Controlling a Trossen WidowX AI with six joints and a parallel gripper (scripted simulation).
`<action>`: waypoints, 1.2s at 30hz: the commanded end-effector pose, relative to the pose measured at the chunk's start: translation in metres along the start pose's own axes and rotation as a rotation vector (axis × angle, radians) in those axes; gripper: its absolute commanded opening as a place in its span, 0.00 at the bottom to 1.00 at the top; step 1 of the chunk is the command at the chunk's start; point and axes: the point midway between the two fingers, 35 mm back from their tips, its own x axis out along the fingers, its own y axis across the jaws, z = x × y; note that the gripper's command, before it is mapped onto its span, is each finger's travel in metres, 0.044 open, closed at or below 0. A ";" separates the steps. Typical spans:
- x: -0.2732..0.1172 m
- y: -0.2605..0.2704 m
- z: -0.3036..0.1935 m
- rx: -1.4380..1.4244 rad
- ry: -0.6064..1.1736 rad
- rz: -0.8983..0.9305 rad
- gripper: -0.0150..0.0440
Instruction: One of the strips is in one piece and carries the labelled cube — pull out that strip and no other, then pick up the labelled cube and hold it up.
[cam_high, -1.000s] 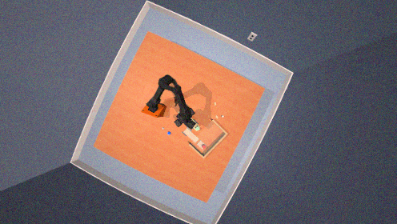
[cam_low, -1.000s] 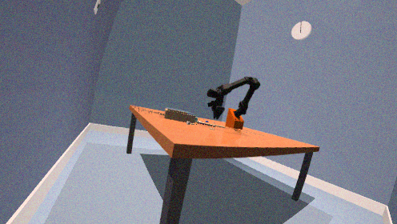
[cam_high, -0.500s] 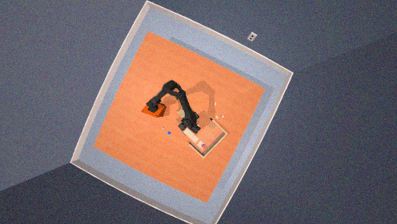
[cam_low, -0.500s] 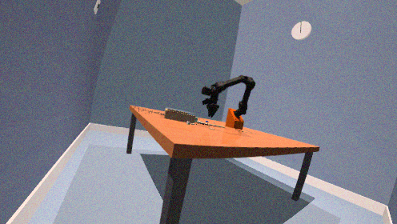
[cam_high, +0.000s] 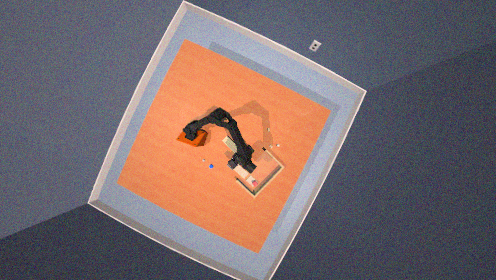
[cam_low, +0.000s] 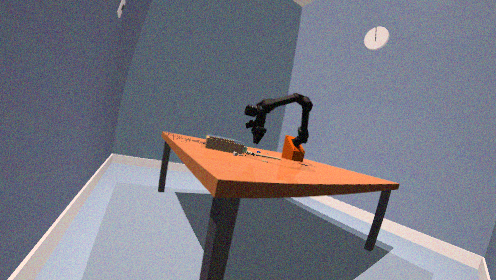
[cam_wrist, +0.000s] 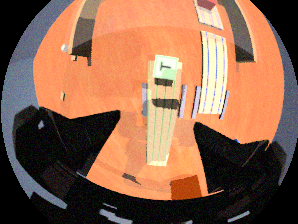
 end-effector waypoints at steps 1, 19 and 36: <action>0.000 0.000 0.016 -0.001 0.004 -0.004 1.00; 0.002 0.000 0.060 -0.003 0.001 -0.004 0.87; 0.030 0.000 0.061 -0.003 0.002 -0.004 0.68</action>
